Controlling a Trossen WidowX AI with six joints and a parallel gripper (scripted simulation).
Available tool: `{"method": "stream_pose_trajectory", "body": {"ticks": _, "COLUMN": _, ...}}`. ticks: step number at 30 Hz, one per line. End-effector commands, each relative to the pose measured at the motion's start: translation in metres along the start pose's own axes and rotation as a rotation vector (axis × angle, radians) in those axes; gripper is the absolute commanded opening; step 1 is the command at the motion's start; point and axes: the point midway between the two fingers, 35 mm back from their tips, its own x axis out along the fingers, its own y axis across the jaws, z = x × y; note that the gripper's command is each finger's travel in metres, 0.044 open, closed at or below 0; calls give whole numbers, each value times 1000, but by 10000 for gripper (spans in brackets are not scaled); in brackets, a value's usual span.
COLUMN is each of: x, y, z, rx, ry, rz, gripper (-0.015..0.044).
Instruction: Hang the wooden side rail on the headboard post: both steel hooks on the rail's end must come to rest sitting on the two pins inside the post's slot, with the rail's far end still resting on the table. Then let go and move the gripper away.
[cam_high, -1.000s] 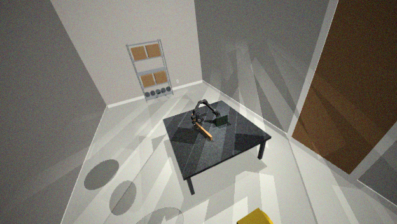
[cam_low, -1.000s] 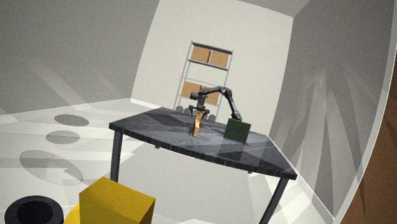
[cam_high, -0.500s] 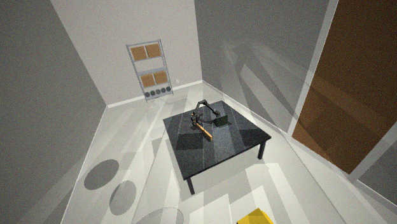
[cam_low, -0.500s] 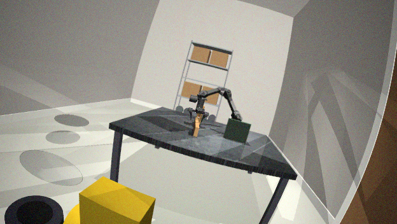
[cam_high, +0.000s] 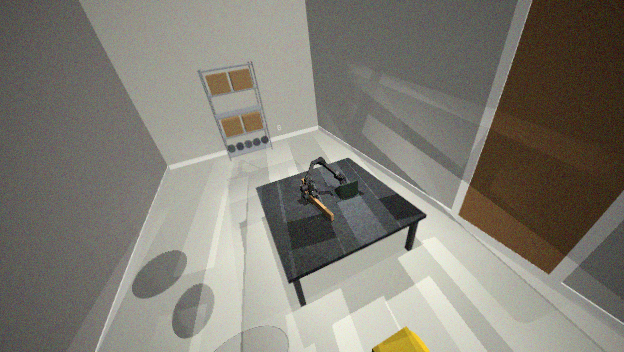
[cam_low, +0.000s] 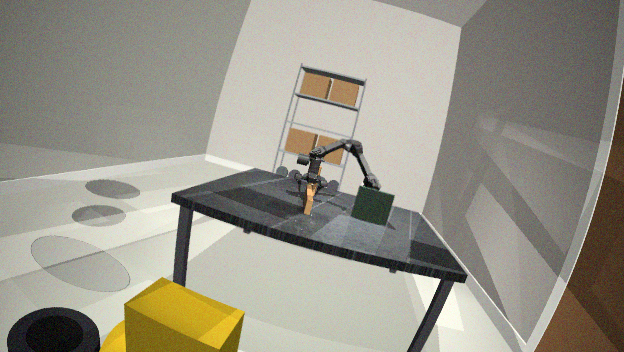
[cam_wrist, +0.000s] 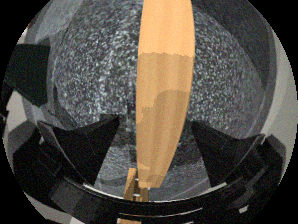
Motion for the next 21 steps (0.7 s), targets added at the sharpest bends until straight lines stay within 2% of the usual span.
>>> {"method": "stream_pose_trajectory", "body": {"ticks": 1, "x": 7, "y": 3, "z": 0, "rx": -7, "ry": 6, "rz": 6, "gripper": 440}}
{"method": "stream_pose_trajectory", "body": {"ticks": 3, "x": 7, "y": 3, "z": 0, "rx": -7, "ry": 6, "rz": 6, "gripper": 440}}
{"method": "stream_pose_trajectory", "body": {"ticks": 16, "x": 7, "y": 3, "z": 0, "rx": -7, "ry": 6, "rz": 6, "gripper": 99}}
{"method": "stream_pose_trajectory", "body": {"ticks": 21, "x": 7, "y": 3, "z": 0, "rx": -7, "ry": 6, "rz": 6, "gripper": 65}}
